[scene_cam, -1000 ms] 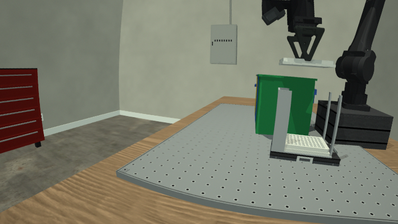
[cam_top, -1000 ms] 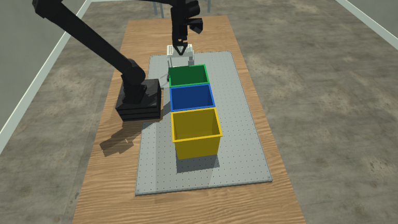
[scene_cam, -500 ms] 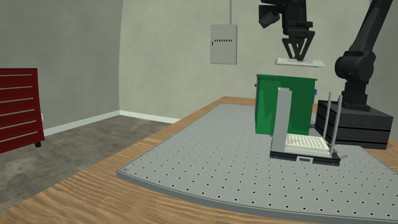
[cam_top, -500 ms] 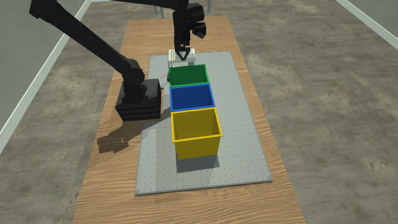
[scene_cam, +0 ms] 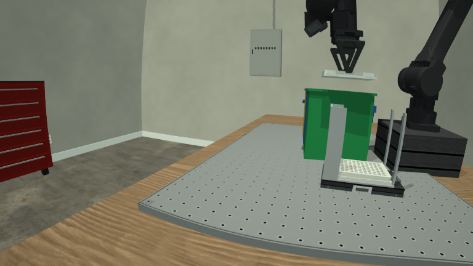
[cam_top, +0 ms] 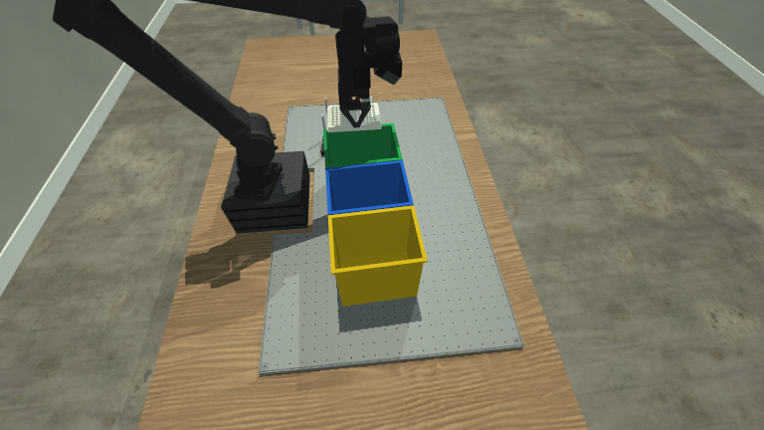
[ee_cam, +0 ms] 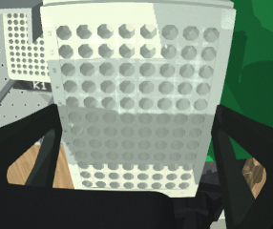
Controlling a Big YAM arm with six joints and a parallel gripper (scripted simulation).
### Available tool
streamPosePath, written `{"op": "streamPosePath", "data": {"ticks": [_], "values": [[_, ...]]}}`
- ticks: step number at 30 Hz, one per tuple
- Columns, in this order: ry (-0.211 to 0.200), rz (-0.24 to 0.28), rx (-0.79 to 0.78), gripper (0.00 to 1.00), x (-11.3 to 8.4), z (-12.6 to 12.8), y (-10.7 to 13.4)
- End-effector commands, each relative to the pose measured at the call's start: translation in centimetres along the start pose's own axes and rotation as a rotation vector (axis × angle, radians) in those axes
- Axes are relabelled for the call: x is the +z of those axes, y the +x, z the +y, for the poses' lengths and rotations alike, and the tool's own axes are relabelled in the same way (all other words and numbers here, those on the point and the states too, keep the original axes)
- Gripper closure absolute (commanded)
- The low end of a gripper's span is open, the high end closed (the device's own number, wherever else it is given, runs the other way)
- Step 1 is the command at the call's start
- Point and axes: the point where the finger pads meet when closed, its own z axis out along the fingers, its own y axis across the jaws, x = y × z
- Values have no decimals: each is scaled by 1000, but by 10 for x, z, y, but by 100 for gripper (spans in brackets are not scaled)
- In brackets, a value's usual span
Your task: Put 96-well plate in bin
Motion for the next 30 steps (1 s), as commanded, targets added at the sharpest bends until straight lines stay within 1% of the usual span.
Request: {"op": "streamPosePath", "data": {"ticks": [1,3,6,8,12,15,17,18,20,21,27,30], "values": [[-10,-17,-30,100,-8,-11,-5],[-10,-17,-30,100,-8,-11,-5],[-8,-10,-30,100,-5,-22,-5],[-9,-16,-30,100,-8,-28,-10],[-8,-10,-30,100,-6,-41,-14],[-7,-26,-31,100,-11,-51,-19],[-6,-48,-32,100,-17,-58,-29],[-6,-58,-33,100,-20,-58,-31],[-6,-58,-33,100,-20,-58,-31],[-6,-70,-44,100,-23,-55,-32],[-6,-57,-56,100,-19,-51,-34],[-6,-61,-51,100,-20,-51,-32]]}}
